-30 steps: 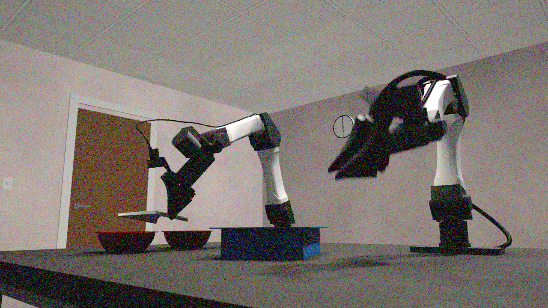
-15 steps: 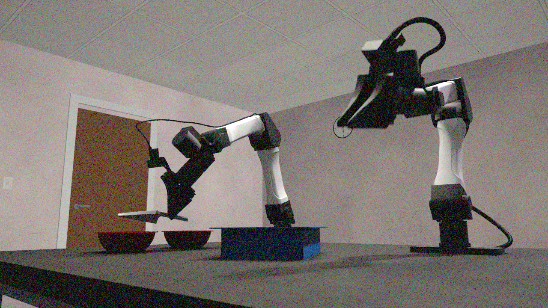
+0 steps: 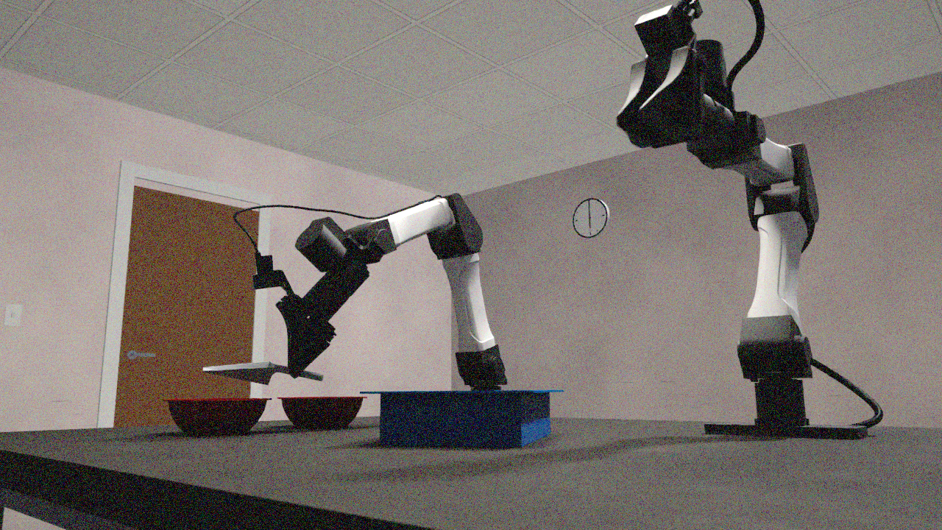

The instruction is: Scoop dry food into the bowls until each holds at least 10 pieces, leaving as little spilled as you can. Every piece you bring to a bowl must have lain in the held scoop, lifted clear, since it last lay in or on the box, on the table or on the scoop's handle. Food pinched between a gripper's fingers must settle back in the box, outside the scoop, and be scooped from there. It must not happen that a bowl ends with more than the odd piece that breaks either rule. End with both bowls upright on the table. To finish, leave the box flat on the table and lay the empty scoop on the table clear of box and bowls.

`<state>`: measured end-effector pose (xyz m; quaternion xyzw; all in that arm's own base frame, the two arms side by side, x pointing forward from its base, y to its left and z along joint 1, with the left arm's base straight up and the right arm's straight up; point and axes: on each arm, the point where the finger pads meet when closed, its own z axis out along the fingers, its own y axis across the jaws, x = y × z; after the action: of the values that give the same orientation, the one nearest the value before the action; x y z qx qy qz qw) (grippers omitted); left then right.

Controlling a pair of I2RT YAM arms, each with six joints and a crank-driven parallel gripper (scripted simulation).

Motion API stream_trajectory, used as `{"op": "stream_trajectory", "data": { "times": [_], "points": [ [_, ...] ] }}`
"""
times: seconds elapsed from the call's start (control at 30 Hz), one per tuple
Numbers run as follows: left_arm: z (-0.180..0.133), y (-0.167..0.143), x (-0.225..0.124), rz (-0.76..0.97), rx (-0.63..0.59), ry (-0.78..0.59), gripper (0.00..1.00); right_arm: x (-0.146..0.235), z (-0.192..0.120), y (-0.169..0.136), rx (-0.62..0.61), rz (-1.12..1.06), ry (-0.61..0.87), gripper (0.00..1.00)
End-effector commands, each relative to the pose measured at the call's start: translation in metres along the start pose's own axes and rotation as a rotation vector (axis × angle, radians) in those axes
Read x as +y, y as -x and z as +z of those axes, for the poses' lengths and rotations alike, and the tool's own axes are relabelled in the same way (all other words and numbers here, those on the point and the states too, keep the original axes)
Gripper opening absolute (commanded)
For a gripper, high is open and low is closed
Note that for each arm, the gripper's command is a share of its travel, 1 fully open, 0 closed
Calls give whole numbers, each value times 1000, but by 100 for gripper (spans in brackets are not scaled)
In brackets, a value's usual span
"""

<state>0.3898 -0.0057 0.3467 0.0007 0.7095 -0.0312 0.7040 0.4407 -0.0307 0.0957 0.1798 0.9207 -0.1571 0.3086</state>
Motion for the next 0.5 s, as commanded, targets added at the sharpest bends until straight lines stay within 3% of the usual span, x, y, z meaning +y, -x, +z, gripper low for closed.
{"op": "stream_trajectory", "data": {
  "times": [0.0,0.23,0.27,0.43,0.47],
  "points": [
    [-13,32,9,73,-47,70,27,-3,-19,26,-81,32,13,0],
    [-16,55,2,39,-123,39,27,-3,-19,26,-81,32,13,0],
    [-15,55,2,41,-120,39,27,0,-19,5,-28,-5,32,0],
    [-12,52,2,42,-112,39,27,3,-27,8,-41,-18,72,0],
    [-12,54,2,42,-116,39,27,3,-28,-3,-19,-41,83,0]
  ]
}}
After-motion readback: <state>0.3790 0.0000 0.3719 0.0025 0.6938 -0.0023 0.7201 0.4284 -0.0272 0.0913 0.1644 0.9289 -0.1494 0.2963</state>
